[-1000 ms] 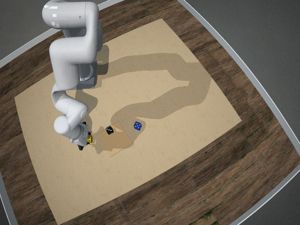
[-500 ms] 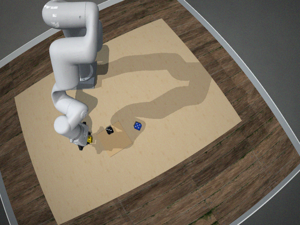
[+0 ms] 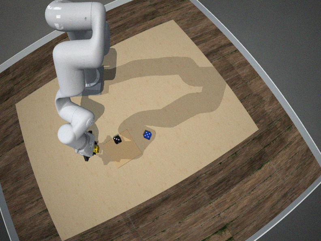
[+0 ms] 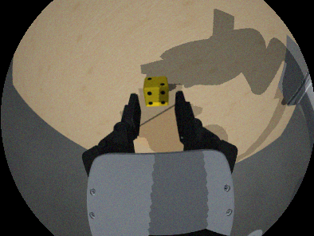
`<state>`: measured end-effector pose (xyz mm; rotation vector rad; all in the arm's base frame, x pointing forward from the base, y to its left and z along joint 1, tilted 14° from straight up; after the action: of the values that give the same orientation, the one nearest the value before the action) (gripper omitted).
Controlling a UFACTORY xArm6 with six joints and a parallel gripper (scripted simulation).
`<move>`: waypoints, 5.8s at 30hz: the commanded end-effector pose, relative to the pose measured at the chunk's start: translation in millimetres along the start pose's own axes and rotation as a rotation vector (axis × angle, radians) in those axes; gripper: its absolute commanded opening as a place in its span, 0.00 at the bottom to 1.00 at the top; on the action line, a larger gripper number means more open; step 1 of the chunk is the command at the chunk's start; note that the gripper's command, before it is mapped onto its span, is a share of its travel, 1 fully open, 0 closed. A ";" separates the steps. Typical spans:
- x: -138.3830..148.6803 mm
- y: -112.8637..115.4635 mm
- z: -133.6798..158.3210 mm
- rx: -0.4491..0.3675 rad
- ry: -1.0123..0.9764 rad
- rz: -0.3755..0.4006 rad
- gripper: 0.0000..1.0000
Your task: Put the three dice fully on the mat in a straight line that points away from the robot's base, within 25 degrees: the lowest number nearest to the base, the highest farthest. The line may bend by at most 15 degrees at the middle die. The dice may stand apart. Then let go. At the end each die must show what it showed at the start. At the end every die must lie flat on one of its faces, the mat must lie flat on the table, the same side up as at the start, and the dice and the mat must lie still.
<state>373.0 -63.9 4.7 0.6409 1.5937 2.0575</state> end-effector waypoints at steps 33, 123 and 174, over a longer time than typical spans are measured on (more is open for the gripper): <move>-1.8 1.0 0.9 -0.001 0.000 -0.003 0.47; -1.9 -33.3 0.9 -0.001 0.000 -0.003 0.27; -1.6 66.7 0.8 -0.001 0.000 -0.003 0.27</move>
<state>368.8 -78.6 66.6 0.6408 1.5936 2.0571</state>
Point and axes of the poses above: the point where the finger pads meet when closed, its own y axis back along the fingers, its own x axis across the jaws, z = x × y, the point moved 1 cm from there along y, back along the fingers, and after that the axes turned 15 degrees about -y, right-handed, at the moved point
